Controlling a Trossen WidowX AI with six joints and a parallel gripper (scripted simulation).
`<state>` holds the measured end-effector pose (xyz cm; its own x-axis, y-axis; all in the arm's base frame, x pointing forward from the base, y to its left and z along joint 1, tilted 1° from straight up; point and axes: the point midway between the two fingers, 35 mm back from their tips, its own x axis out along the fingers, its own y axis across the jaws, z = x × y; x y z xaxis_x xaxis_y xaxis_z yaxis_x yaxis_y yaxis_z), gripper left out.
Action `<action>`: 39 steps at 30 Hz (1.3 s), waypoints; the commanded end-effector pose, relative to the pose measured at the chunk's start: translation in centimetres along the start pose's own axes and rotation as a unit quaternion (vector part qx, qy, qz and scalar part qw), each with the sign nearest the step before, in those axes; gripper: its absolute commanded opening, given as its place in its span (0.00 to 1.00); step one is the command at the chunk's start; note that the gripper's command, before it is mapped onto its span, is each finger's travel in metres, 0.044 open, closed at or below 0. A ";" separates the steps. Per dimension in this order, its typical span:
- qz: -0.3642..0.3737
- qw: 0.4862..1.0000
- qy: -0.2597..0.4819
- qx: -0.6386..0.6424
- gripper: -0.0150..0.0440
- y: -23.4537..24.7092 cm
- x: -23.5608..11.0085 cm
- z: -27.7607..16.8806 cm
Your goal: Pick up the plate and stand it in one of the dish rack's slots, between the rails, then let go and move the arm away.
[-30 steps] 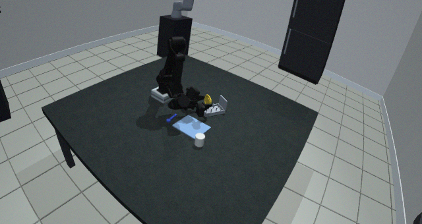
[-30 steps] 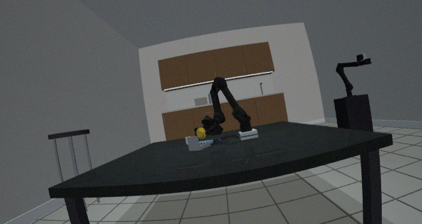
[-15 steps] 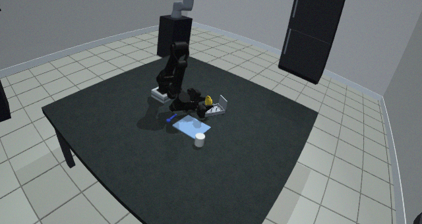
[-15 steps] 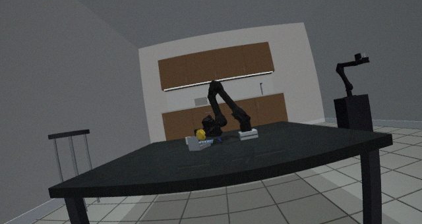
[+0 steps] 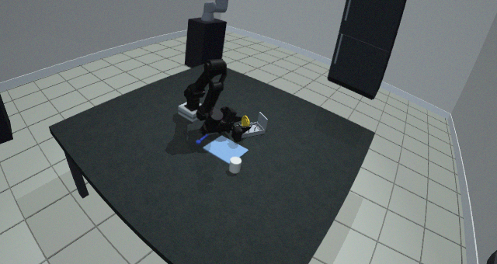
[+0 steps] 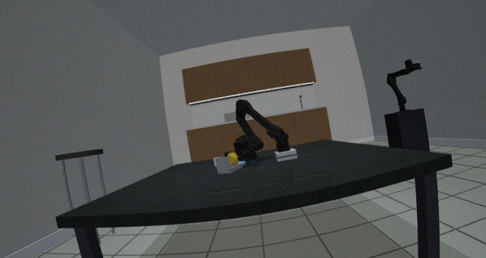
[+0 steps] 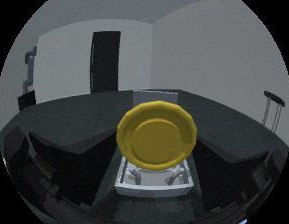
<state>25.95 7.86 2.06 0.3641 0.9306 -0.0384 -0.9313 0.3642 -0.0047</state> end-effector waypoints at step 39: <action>0.001 1.000 -0.004 -0.007 0.93 -0.3 0.0 1.4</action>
<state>26.06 7.84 2.30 0.3645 0.9305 -0.0372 -0.9312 0.3645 -0.0078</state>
